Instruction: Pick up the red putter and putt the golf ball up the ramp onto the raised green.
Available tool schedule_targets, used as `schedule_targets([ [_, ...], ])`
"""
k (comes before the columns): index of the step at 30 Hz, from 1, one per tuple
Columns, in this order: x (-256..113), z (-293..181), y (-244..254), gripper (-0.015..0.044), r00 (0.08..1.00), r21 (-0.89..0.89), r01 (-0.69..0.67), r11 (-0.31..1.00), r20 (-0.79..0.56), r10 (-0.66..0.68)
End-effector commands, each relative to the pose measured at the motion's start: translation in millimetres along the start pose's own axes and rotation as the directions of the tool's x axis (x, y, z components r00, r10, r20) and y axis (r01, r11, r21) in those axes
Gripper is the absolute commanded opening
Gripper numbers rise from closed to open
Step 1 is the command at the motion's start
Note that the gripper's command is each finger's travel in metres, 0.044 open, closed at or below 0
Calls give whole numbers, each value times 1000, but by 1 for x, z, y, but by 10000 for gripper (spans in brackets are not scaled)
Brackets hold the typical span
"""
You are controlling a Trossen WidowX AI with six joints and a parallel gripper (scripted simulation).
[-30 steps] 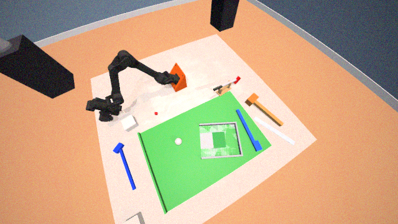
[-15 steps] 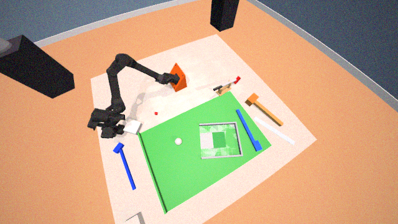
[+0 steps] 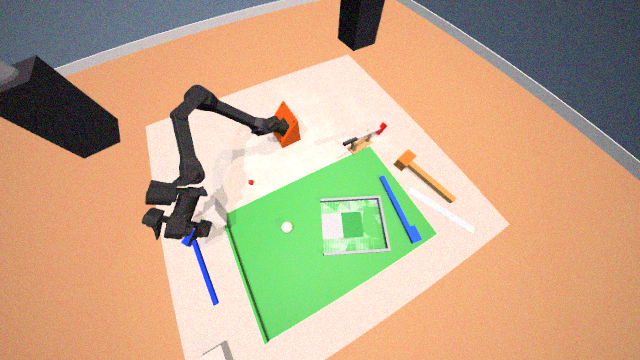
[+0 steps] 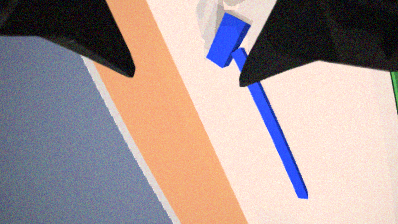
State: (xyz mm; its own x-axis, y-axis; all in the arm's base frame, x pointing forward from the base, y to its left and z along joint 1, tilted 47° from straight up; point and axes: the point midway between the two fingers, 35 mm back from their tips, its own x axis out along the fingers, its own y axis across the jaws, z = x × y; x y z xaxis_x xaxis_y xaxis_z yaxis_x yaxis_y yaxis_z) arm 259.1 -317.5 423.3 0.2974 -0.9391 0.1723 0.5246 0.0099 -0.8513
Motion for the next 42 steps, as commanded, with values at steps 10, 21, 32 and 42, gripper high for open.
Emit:
schedule_targets([
  [10, -37, 60, 175, 440, 896, -104, -432, 896, 66, 440],
  [21, -155, 104, 321, 440, 625, -368, -723, 585, 15, 781],
  [32, -326, 92, 418, 440, 339, -616, -772, 158, -188, 922],
  [42, -479, 18, 448, 440, 298, -790, -553, -264, -483, 823],
])
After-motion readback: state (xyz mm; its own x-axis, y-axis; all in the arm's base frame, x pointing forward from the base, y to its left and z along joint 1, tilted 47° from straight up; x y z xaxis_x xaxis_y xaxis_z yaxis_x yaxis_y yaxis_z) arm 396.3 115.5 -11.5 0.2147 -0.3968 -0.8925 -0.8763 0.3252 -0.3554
